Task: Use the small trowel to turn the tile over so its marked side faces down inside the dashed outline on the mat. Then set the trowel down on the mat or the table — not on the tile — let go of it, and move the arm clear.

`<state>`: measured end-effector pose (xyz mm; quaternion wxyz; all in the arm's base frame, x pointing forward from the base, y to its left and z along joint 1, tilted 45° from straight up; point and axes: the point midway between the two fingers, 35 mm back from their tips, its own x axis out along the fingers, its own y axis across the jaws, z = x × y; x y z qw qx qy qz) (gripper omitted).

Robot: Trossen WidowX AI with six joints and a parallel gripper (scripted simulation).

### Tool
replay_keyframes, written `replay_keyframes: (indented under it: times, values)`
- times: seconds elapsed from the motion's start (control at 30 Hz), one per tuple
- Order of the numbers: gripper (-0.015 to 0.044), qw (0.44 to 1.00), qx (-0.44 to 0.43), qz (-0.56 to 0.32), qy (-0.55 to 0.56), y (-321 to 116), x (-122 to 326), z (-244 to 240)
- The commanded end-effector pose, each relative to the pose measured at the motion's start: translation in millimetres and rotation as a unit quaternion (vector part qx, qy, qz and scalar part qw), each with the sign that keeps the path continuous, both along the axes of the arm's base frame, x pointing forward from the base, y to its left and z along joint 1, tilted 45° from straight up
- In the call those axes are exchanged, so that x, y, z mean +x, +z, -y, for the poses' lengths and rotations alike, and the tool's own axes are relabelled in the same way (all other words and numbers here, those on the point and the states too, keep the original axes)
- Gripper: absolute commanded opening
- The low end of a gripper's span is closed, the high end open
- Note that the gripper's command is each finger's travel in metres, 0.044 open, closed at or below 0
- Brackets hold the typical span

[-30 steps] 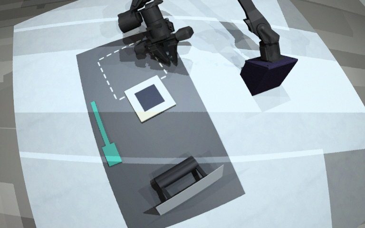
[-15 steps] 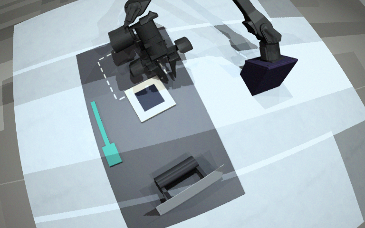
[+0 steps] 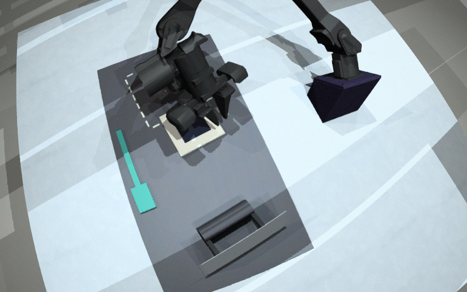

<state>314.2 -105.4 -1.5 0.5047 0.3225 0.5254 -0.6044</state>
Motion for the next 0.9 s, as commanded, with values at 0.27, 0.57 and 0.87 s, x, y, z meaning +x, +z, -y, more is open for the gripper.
replay_keyframes:
  times: [0.27,0.57,0.87]
  values:
    - [0.0100,0.982,-0.010,-0.068,0.178,-30.6,12.8,-40.7]
    - [0.0100,0.941,-0.017,-0.126,0.315,-51.2,17.5,-74.5]
    - [0.0100,0.889,-0.027,-0.176,0.421,-68.9,15.5,-105.1]
